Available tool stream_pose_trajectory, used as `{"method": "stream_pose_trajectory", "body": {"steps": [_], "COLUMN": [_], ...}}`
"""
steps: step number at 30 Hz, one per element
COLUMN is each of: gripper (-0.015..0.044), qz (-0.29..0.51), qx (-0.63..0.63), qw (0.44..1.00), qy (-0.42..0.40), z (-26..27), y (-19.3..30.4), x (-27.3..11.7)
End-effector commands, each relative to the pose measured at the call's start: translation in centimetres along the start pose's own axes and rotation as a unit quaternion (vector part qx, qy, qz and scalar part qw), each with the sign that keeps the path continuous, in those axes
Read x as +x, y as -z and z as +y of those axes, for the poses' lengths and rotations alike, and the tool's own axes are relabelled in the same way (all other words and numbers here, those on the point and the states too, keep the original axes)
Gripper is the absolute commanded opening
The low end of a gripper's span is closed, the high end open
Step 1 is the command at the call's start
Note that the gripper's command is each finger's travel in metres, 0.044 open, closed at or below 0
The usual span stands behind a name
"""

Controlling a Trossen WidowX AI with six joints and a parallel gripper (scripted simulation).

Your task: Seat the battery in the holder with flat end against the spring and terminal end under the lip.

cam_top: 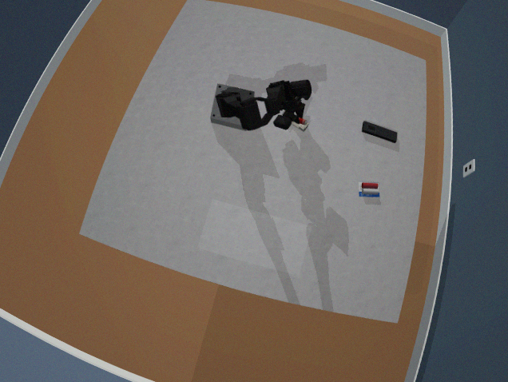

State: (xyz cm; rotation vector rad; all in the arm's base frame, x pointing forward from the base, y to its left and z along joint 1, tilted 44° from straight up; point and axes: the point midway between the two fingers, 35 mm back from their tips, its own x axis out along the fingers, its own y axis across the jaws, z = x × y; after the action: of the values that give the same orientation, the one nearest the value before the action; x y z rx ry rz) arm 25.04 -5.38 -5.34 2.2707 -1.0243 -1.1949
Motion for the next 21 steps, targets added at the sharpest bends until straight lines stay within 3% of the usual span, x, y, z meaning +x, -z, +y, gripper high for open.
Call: {"method": "stream_pose_trajectory", "body": {"steps": [1,21], "gripper": [0.0065,0.0065], "qz": [0.002,0.002], "qx": [-0.001,-0.001], "qw": [1.0,1.0], "qy": [0.0,0.008], "z": [0.1,0.0], "y": [-0.1,-2.0], "x": [0.0,-0.8]}}
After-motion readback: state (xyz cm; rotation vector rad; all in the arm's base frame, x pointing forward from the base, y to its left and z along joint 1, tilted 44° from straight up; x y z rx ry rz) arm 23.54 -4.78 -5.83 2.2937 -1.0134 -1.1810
